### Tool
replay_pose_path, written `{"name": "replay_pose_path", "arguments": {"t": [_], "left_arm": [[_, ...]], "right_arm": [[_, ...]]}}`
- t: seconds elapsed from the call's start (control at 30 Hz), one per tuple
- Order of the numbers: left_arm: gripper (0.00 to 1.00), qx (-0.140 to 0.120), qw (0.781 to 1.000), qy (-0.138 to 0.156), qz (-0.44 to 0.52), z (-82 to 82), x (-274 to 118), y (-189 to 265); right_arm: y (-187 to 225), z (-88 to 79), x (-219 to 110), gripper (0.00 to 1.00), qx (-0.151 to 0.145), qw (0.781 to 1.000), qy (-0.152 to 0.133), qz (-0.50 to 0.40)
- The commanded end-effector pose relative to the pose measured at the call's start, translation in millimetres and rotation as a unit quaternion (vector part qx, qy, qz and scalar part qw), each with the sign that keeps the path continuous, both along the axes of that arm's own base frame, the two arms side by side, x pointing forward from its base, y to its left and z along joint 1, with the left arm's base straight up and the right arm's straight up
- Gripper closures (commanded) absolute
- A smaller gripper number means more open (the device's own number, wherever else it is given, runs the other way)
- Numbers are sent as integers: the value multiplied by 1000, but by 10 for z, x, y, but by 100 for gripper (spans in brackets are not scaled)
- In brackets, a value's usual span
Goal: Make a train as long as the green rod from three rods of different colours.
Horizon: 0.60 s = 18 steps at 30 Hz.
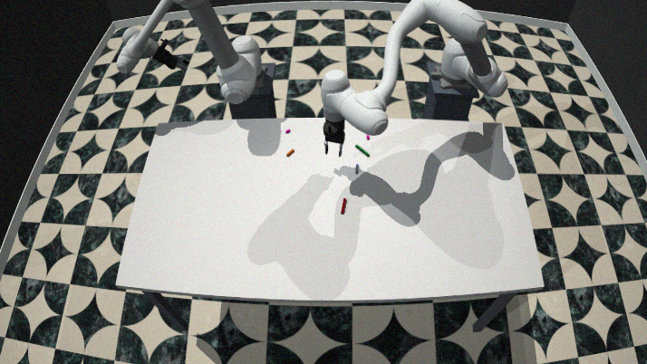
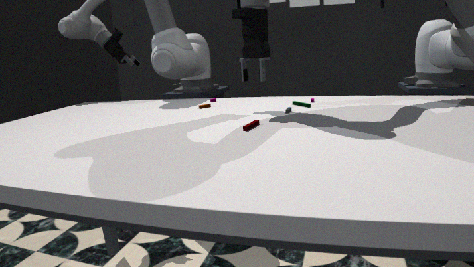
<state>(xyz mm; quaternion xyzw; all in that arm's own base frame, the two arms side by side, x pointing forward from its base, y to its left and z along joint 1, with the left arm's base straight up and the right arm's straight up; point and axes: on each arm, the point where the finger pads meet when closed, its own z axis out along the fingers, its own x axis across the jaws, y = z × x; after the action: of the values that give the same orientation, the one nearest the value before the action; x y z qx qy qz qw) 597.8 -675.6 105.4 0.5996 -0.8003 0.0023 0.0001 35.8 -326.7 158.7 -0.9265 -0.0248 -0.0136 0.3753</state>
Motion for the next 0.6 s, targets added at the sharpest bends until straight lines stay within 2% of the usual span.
{"name": "replay_pose_path", "arguments": {"t": [0.0,0.4,0.47,0.5,0.57], "left_arm": [[0,3,999,2,-43,-16,-113,-406],[0,3,989,1,-145,-105,-510,-1325],[0,3,989,1,-145,-105,-510,-1325],[0,3,986,1,-168,-128,-619,-1524],[0,3,983,1,-182,-143,-686,-1640]], "right_arm": [[35,1,-29,0,8,1000,3,1],[35,1,-29,0,8,1000,3,1],[35,1,-29,0,8,1000,3,1],[35,1,-29,0,8,1000,3,1],[35,1,-29,0,8,1000,3,1]]}}
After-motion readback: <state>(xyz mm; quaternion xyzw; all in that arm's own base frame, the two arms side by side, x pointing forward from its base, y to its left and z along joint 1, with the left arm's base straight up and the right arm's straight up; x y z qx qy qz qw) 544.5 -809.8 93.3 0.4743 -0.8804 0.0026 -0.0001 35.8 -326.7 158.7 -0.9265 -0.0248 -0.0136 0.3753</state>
